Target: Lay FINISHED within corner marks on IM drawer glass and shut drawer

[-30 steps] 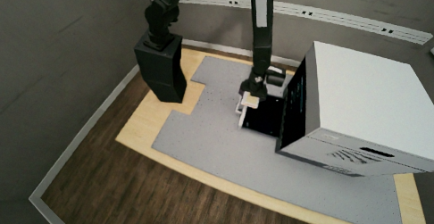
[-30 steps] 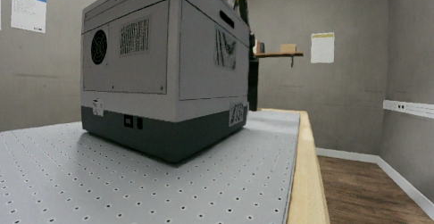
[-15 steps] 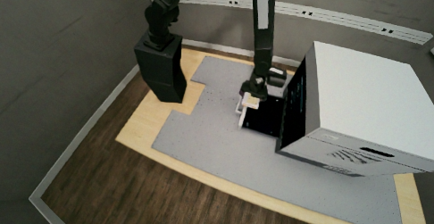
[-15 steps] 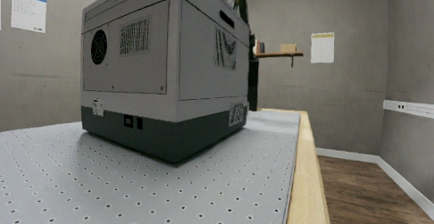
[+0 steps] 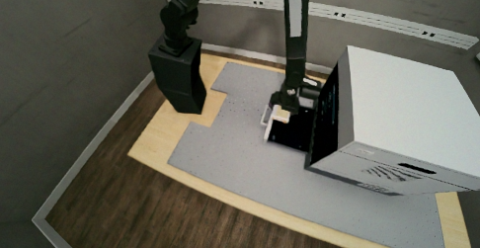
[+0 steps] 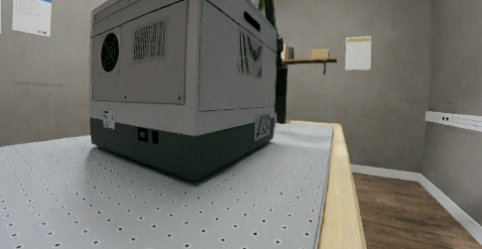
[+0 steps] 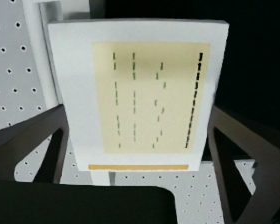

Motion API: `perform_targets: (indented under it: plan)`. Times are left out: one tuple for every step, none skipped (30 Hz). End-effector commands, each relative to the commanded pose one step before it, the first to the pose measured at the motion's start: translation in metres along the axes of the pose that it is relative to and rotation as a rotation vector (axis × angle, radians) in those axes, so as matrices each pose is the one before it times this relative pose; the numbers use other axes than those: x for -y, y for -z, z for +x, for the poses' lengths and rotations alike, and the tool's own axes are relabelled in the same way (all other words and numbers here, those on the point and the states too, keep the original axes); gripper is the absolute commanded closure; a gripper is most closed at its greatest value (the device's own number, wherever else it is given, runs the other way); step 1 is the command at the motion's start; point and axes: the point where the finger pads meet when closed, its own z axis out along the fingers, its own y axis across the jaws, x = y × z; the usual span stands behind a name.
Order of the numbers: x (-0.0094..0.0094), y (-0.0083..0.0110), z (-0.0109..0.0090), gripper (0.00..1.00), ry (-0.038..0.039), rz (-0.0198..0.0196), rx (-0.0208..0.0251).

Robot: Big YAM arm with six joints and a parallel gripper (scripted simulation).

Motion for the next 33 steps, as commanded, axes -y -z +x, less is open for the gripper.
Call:
perform_targets:
  plan:
    - [0.01686, 0.00586, -0.00540, 0.22, 0.01200, 0.02077, 0.00521]
    - [-0.00470, -0.00690, 0.00053, 0.22, -0.00123, -0.01564, -0.00025]
    - [-0.00117, -0.00313, 0.00013, 0.22, -0.00047, -0.00617, -0.00007]
    - [0.00120, -0.00064, -0.00011, 0.22, 0.00002, 0.00005, 0.00005]
    - [0.00120, -0.00064, -0.00011, 0.22, 0.00002, 0.00005, 0.00005]
    - [0.00120, -0.00064, -0.00011, 0.22, 0.00002, 0.00005, 0.00005]
    - [0.00120, -0.00064, -0.00011, 0.22, 0.00002, 0.00005, 0.00005]
    - [0.00120, -0.00064, -0.00011, 0.22, 0.00002, 0.00005, 0.00005]
    - [0.00120, -0.00064, -0.00011, 0.22, 0.00002, 0.00005, 0.00005]
    - [0.00120, -0.00064, -0.00011, 0.22, 0.00002, 0.00005, 0.00005]
    - [0.00120, -0.00064, -0.00011, 0.22, 0.00002, 0.00005, 0.00005]
    - [0.00120, -0.00064, -0.00011, 0.22, 0.00002, 0.00005, 0.00005]
    - [0.00120, -0.00064, -0.00011, 0.22, 0.00002, 0.00005, 0.00005]
    - [0.00120, -0.00064, -0.00011, 0.22, 0.00002, 0.00005, 0.00005]
    - [0.00120, -0.00064, -0.00011, 0.22, 0.00002, 0.00005, 0.00005]
    - [0.00000, 0.00000, 0.00000, 0.22, 0.00000, 0.00000, 0.00000]
    - [0.00000, 0.00000, 0.00000, 0.22, 0.00000, 0.00000, 0.00000]
    - [0.00993, 0.00898, -0.00106, 0.22, 0.00182, 0.02281, 0.00055]
    - [-0.00484, -0.00705, 0.00055, 0.22, -0.00122, -0.01536, -0.00030]
    - [-0.00167, -0.00371, 0.00026, 0.22, -0.00066, -0.00728, -0.00015]
    - [0.00121, -0.00063, 0.00002, 0.22, -0.00020, 0.00007, -0.00003]
    - [0.00121, -0.00062, 0.00010, 0.22, -0.00033, 0.00008, -0.00007]
    - [0.00121, -0.00062, 0.00013, 0.22, -0.00039, 0.00009, -0.00009]
    - [0.00121, -0.00062, 0.00011, 0.22, -0.00035, 0.00009, -0.00008]
    - [0.00075, -0.00038, 0.00008, 0.22, -0.00023, 0.00005, -0.00005]
    - [0.00000, 0.00000, 0.00004, 0.22, -0.00007, 0.00001, -0.00002]
    - [0.00770, 0.00860, -0.00083, 0.22, 0.00158, 0.02002, 0.00046]
    - [-0.00459, -0.00058, 0.00544, 0.22, -0.00713, 0.00053, -0.00382]
    - [0.00000, 0.00000, 0.00000, 0.22, 0.00000, 0.00000, 0.00000]
    - [0.00000, 0.00000, 0.00000, 0.22, 0.00000, 0.00000, 0.00000]
    - [-0.00166, -0.00787, -0.00503, 0.22, 0.00583, -0.01790, 0.00348]
    - [0.00042, -0.00235, -0.00027, 0.22, 0.00008, 0.00024, 0.00016]
    - [0.00000, 0.00000, 0.00000, 0.22, 0.00000, 0.00000, 0.00000]
